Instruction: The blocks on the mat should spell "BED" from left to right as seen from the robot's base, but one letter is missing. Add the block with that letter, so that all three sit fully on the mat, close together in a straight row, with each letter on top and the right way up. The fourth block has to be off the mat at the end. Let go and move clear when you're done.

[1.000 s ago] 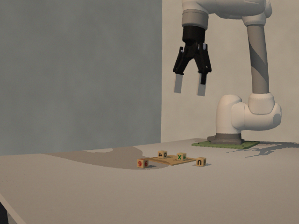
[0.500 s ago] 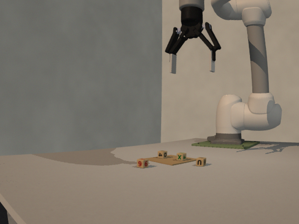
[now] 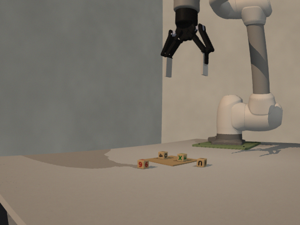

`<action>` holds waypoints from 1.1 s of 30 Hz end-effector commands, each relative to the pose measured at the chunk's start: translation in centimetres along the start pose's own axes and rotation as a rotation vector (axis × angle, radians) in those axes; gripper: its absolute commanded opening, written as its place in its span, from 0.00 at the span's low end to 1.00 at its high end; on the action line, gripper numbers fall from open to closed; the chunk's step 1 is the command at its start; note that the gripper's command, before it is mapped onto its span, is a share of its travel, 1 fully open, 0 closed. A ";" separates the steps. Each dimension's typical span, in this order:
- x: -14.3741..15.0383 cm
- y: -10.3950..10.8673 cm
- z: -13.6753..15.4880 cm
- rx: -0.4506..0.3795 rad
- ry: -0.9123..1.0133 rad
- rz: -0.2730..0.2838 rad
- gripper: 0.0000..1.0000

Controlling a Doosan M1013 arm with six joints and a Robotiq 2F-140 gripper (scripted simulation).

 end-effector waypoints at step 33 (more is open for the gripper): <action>5.3 -17.2 -7.7 0.122 -1.164 0.227 1.00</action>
Point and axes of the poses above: the point where the finger pads meet when closed, its own y axis back along the fingers, its own x axis across the jaws, z = x × y, the point moved 3 cm from there along y, back along the fingers, and after that the axes turned 13 degrees about y, right-handed, at the moved point
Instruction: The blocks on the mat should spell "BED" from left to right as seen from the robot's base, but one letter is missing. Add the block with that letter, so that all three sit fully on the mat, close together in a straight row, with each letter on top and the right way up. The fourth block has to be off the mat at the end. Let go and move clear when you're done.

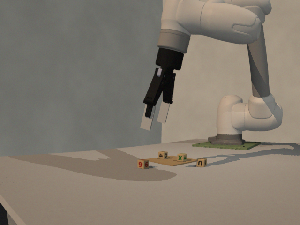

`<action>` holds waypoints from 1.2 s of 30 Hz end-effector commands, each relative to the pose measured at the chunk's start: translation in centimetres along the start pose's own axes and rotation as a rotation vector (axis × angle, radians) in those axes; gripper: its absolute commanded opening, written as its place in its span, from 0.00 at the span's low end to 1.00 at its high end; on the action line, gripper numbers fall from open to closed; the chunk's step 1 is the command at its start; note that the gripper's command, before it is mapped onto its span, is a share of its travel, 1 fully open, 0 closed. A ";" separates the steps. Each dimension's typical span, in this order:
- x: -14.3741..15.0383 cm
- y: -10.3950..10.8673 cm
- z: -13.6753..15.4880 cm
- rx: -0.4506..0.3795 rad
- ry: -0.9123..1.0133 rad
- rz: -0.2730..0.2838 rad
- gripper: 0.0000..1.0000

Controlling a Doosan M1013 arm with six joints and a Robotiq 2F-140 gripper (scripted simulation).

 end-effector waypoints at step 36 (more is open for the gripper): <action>-1.8 -5.9 -1.1 0.070 -0.373 0.021 1.00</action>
Point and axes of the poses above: the point where the finger pads meet when closed, its own y axis back along the fingers, its own x axis across the jaws, z = x × y, the point moved 3 cm from there along y, back along the fingers, and after that the axes turned 13 degrees about y, right-handed, at the moved point
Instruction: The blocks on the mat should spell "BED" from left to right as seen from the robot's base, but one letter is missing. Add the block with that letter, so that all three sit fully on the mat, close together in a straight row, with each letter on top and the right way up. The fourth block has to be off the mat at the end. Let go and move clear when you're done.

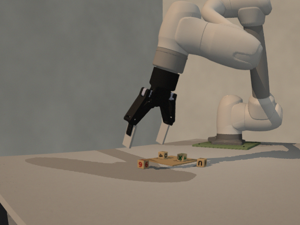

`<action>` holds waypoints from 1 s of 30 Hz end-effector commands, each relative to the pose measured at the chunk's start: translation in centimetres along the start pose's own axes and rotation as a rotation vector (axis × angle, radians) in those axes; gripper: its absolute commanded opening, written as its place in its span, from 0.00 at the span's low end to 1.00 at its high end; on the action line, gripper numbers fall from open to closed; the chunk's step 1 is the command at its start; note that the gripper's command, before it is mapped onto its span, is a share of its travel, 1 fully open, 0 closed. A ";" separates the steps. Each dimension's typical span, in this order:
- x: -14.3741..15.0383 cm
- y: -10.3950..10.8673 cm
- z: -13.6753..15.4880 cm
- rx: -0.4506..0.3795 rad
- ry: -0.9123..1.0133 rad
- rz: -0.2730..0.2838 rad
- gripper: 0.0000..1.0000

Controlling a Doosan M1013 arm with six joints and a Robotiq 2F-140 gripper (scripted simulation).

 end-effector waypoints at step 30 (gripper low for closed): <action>1.2 0.0 -0.1 0.000 0.000 0.000 1.00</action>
Point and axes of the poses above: the point where the finger pads meet when closed, its own y axis back along the fingers, its own x axis across the jaws, z = x × y, the point moved 3 cm from there along y, back along the fingers, and after that the axes turned 13 degrees about y, right-handed, at the moved point
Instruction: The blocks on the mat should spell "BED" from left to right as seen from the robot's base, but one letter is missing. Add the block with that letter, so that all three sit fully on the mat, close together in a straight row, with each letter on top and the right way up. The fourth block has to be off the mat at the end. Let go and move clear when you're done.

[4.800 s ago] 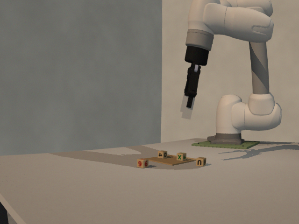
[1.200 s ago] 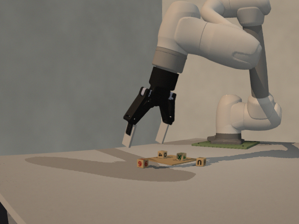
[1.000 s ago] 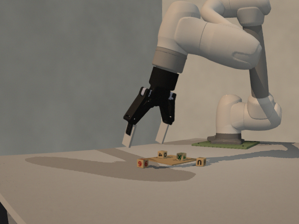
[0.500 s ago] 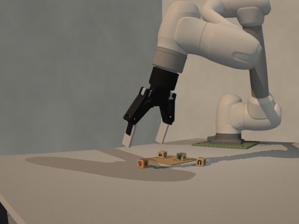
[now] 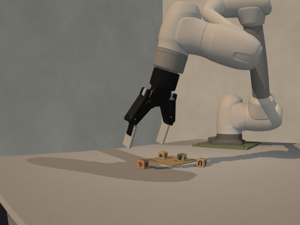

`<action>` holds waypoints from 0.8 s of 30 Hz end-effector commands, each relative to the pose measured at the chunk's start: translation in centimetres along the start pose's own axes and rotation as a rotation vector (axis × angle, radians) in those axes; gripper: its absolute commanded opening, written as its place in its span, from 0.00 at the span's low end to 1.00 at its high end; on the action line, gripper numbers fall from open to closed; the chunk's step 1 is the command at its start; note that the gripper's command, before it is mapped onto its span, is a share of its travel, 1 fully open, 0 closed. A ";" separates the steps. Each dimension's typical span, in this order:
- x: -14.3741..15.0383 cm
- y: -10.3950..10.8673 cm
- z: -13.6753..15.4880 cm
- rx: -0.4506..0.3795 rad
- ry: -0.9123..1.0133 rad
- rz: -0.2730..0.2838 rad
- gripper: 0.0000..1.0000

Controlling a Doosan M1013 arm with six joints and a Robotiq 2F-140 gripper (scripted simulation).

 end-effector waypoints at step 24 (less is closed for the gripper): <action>16.5 -1.3 -0.4 -0.004 0.000 0.001 1.00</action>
Point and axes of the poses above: the point where the finger pads meet when closed, its own y axis back along the fingers, its own x axis across the jaws, z = x × y, the point moved 3 cm from there along y, back along the fingers, and after that the axes turned 13 degrees about y, right-handed, at the moved point
